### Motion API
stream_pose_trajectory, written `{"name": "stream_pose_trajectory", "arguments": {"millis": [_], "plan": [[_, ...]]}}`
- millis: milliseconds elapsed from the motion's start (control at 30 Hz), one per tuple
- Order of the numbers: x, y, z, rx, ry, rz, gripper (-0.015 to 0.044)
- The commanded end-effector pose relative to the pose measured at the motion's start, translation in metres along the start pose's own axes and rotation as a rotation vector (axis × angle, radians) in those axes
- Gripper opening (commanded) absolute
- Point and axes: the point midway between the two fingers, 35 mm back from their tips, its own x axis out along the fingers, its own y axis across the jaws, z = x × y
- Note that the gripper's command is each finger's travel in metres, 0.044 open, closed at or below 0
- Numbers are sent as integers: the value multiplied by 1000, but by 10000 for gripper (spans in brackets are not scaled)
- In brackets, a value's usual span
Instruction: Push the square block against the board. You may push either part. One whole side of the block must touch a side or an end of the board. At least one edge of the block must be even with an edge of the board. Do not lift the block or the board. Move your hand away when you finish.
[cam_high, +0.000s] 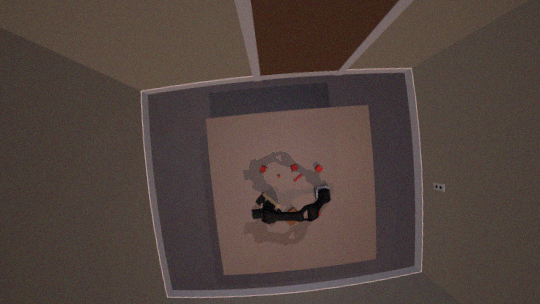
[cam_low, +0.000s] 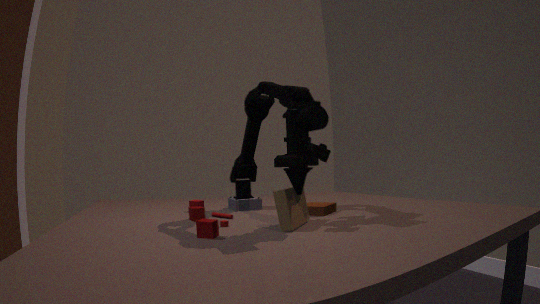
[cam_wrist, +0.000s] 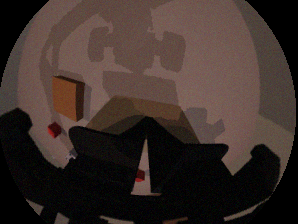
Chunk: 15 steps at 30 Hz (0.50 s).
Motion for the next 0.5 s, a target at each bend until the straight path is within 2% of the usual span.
{"name": "stream_pose_trajectory", "arguments": {"millis": [0, 467], "plan": [[1, -1, -5, -2, 4, -2, 0], [1, -1, -15, -2, 5, -2, 0]]}}
